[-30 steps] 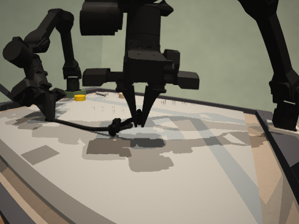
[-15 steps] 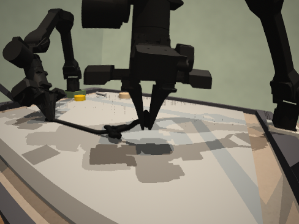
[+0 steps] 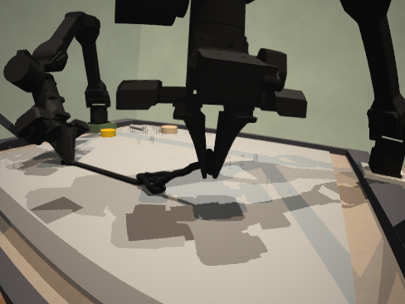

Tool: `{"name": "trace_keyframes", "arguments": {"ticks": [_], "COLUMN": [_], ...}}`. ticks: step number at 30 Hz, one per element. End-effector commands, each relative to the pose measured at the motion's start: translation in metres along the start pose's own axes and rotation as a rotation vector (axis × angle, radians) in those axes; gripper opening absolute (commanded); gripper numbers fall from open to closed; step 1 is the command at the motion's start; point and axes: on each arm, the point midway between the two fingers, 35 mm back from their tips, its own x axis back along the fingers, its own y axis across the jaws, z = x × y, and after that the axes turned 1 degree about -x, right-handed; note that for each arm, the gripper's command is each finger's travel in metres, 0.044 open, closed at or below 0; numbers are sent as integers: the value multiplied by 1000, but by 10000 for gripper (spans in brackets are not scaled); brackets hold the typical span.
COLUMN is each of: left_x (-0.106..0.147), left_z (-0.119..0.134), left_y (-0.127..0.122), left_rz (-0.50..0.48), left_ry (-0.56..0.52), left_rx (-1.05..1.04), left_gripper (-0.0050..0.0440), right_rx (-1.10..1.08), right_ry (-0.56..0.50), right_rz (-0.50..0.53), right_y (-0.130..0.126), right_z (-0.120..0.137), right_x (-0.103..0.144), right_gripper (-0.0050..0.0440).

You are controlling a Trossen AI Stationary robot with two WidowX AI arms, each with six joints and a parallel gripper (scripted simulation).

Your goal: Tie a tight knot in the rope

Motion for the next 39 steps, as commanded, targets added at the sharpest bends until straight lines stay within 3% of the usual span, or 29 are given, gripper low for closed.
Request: {"name": "trace_keyframes", "arguments": {"ticks": [1,39], "left_x": [6,6], "left_z": [5,5], "left_y": [6,6], "left_rz": [-21,-21], "left_ry": [6,6], "left_rx": [9,9], "left_gripper": [30,30], "right_rx": [-4,-4], "right_ry": [-12,-17], "right_rz": [32,30], "right_y": [1,27], "right_z": [-9,-77], "right_x": [14,30], "right_gripper": [15,15]}}
